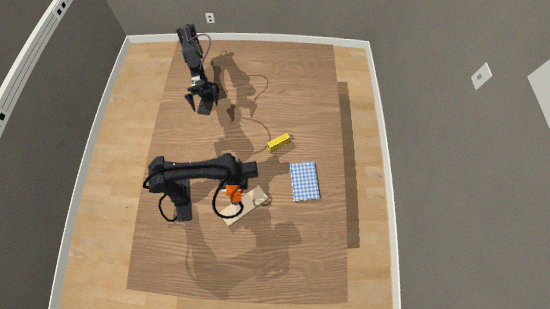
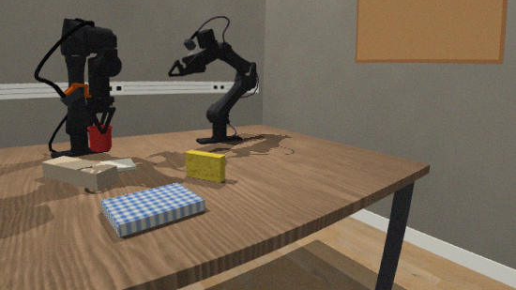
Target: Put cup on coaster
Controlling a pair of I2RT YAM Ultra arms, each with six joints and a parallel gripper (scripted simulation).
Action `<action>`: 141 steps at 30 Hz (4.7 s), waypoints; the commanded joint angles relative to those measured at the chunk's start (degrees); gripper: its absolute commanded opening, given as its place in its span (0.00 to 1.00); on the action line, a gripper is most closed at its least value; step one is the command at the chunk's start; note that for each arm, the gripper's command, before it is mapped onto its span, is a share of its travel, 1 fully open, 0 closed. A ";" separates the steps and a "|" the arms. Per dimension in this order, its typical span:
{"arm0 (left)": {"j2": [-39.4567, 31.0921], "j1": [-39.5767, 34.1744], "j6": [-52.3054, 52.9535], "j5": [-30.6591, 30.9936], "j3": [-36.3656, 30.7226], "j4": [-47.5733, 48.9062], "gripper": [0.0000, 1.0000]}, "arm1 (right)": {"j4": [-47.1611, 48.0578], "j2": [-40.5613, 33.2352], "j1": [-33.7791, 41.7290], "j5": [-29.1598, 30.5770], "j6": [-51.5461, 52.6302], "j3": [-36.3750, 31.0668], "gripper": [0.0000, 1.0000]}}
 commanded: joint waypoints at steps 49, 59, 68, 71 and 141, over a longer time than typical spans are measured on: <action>-1.08 -0.15 -0.11 -0.09 -0.26 -1.05 1.00 | 6.08 -3.16 9.32 -4.69 20.46 -8.38 0.00; -1.08 -0.15 -0.11 -0.09 -0.26 -1.05 1.00 | 9.06 -2.69 8.92 -4.37 20.49 -10.83 0.00; -1.08 -0.15 -0.11 -0.09 -0.26 -1.05 1.00 | 11.20 -2.26 9.23 -4.34 20.50 -12.53 0.00; -1.08 -0.15 -0.11 -0.09 -0.26 -1.05 1.00 | 11.67 -2.05 9.22 -4.32 20.50 -12.91 0.00; 4.24 12.17 -2.75 -1.87 1.91 10.71 1.00 | 8.40 -9.43 14.15 5.97 -3.00 -8.76 1.00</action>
